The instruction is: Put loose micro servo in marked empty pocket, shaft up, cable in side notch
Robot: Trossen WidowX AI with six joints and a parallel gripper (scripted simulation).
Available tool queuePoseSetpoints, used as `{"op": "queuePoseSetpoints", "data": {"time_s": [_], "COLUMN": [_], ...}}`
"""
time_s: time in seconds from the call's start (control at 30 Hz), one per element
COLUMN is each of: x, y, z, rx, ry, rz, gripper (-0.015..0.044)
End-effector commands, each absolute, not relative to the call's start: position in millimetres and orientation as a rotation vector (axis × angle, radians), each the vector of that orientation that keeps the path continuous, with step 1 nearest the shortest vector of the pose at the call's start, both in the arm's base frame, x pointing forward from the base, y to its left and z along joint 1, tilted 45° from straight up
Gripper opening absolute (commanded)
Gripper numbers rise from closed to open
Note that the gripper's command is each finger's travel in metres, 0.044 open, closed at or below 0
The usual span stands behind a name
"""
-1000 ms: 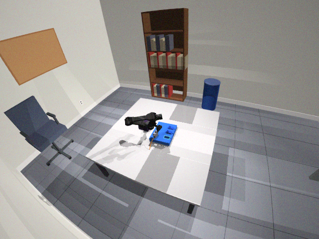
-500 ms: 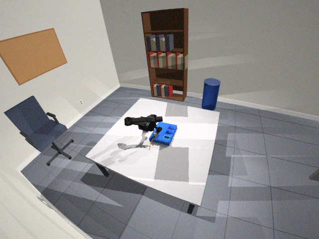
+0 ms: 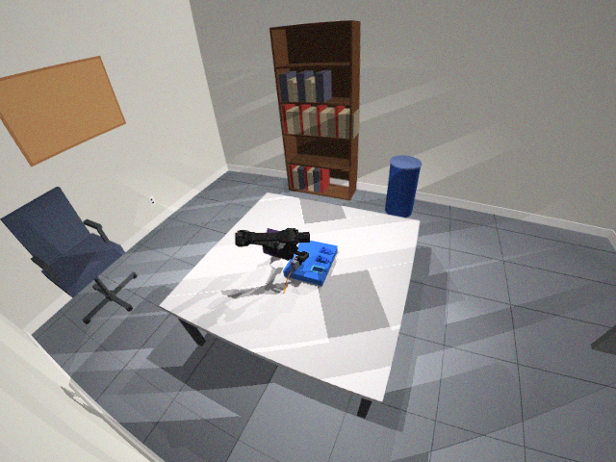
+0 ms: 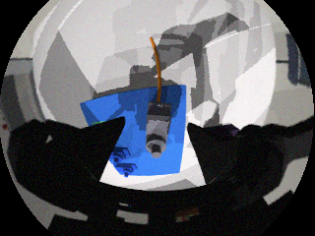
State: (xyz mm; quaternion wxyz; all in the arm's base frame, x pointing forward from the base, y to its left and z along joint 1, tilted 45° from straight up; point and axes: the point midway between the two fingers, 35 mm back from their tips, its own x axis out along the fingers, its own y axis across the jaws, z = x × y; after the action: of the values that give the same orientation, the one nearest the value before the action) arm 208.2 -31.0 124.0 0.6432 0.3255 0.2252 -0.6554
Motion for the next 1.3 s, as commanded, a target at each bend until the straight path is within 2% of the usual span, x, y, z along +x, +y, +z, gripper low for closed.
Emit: {"op": "queuePoseSetpoints", "data": {"time_s": [0.0,0.3,0.47,0.6,0.97,1.27], "x": [207.0,207.0,207.0,207.1,203.6,234.3], "y": [-33.0,-33.0,-33.0,-28.1,-13.6,-15.7], "z": [122.1,122.1,122.1,126.8,144.8,148.7], "rx": [0.731,0.731,0.731,0.731,0.73,0.732], "ry": [0.515,0.515,0.515,0.516,0.517,0.515], "rz": [-1.495,-1.495,-1.495,-1.494,-1.495,-1.494], "gripper": [0.0361,0.0125,0.0092,0.0,0.0,0.0]}}
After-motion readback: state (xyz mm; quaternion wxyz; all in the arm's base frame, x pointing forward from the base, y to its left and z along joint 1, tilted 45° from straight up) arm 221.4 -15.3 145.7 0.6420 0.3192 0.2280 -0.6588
